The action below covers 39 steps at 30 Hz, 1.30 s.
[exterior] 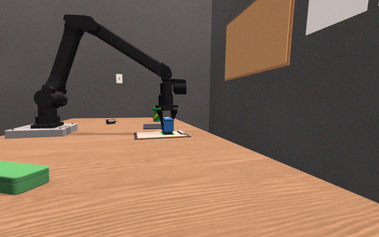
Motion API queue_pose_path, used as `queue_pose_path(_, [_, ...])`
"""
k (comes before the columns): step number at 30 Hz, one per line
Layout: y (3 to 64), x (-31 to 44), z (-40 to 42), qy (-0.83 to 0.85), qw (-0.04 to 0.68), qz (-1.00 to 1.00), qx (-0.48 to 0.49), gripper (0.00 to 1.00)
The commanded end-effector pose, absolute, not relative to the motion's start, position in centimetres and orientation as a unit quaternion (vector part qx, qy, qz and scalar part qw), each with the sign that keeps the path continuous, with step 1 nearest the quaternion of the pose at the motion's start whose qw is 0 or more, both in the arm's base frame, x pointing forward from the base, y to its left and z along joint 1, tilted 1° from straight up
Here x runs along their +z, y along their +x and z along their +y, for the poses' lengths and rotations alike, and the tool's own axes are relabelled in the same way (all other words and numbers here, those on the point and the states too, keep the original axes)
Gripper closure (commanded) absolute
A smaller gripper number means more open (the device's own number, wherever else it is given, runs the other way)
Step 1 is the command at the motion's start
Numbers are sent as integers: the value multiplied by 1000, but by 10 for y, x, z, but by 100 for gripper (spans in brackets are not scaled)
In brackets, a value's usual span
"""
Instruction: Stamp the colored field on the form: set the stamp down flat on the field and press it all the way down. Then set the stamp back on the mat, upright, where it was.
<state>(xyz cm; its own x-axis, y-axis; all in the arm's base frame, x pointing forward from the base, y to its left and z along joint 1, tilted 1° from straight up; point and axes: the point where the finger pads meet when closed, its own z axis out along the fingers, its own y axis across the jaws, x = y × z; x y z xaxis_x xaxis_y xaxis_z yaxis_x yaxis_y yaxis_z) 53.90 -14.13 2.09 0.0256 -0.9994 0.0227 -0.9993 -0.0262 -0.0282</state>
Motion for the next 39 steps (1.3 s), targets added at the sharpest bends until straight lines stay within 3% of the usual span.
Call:
queue_pose_path(1, [542,-19,-150,-715,-4,699,-9,71])
queue_pose_path(39, [540,-24,-149,-715,-5,699,-7,71])
